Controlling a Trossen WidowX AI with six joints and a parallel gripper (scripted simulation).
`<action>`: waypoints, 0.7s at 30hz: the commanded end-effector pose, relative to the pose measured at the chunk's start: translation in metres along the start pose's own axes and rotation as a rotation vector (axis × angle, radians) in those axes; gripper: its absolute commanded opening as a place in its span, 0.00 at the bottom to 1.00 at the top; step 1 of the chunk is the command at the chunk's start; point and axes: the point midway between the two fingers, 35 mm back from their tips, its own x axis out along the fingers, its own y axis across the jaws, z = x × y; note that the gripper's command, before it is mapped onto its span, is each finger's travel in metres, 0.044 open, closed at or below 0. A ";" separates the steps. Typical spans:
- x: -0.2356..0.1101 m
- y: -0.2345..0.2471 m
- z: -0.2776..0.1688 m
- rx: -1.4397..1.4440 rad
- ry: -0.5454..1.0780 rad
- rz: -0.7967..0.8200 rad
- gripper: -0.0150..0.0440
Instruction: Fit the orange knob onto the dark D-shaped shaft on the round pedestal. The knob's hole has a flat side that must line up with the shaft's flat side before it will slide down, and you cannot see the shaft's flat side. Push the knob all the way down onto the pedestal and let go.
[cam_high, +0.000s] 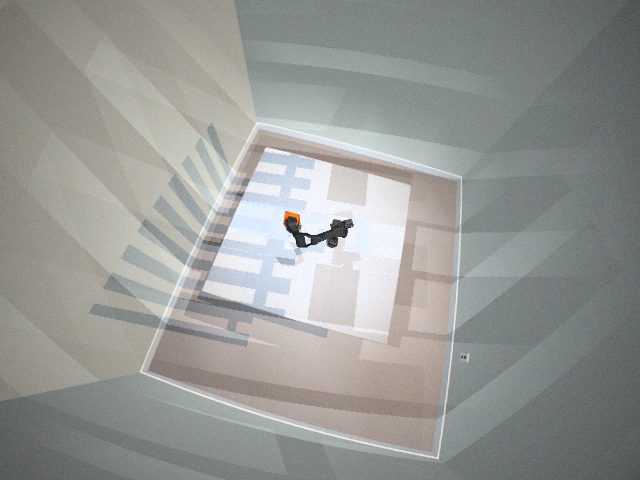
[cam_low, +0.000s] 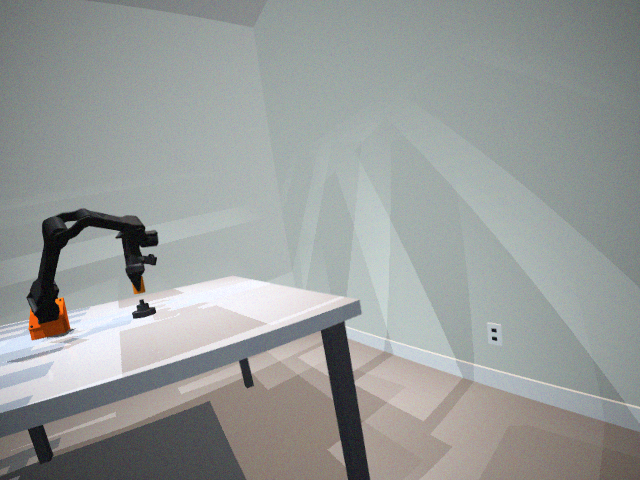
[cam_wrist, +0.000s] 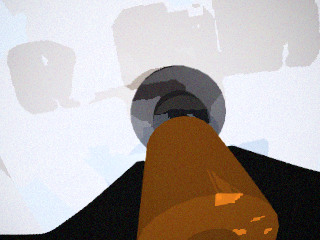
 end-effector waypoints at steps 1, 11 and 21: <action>0.001 -0.004 0.000 -0.002 -0.009 -0.005 0.25; 0.025 -0.005 0.000 -0.002 -0.010 -0.006 0.25; 0.021 -0.005 0.002 0.002 -0.010 -0.006 0.25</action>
